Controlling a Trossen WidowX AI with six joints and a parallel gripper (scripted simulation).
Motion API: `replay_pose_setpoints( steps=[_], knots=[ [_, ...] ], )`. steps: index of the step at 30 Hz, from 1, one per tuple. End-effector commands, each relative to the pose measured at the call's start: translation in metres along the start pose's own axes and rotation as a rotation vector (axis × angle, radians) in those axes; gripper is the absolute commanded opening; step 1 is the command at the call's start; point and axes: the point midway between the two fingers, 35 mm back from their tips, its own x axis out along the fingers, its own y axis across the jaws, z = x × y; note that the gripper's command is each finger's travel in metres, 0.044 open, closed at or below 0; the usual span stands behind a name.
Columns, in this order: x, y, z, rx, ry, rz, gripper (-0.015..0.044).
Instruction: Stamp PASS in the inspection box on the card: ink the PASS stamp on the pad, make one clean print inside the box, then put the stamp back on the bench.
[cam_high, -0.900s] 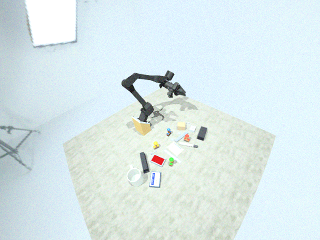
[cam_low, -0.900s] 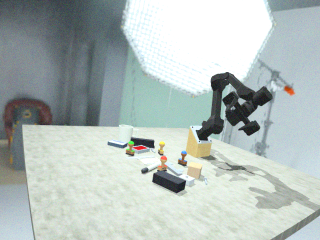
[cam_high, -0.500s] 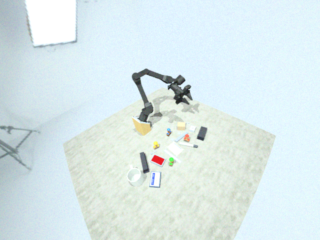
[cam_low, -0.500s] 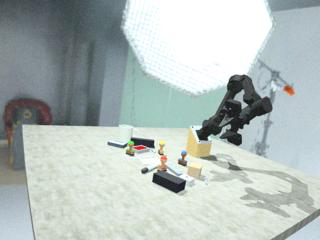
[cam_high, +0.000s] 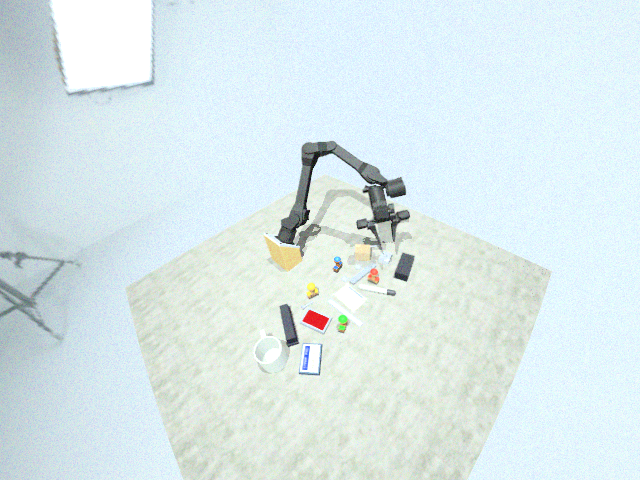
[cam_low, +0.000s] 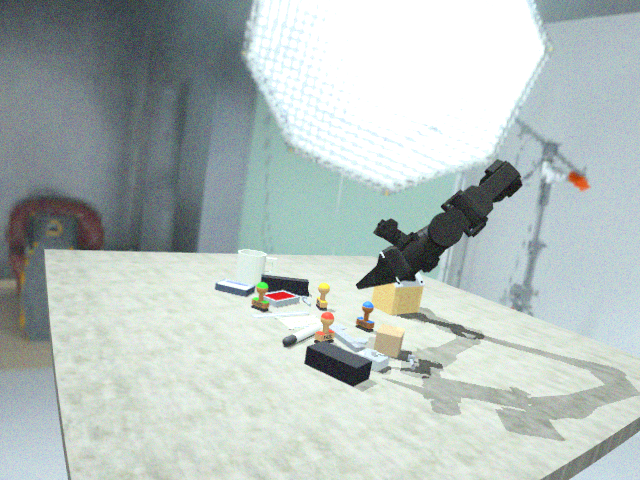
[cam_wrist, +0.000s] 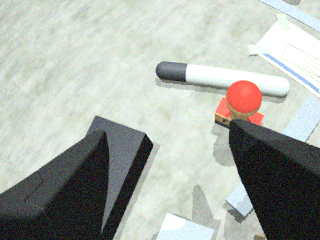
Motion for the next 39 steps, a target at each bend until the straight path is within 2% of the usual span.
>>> replay_pose_setpoints(
  steps=[1,6,11,16,22,27,39],
  knots=[
    [0.056,-0.019,0.036,-0.250,0.115,-0.193,0.0223],
    [0.094,-0.041,0.065,-0.427,0.276,-0.280,0.0223],
    [0.127,-0.068,0.094,-0.569,0.464,-0.288,0.0223],
    [0.153,-0.101,0.122,-0.671,0.638,-0.217,0.0223],
    [0.178,-0.147,0.153,-0.756,0.798,-0.033,0.0223],
    [0.193,-0.178,0.173,-0.797,0.848,0.142,0.0223],
    [0.196,-0.176,0.173,-0.797,0.848,0.144,0.0223]
  ],
)
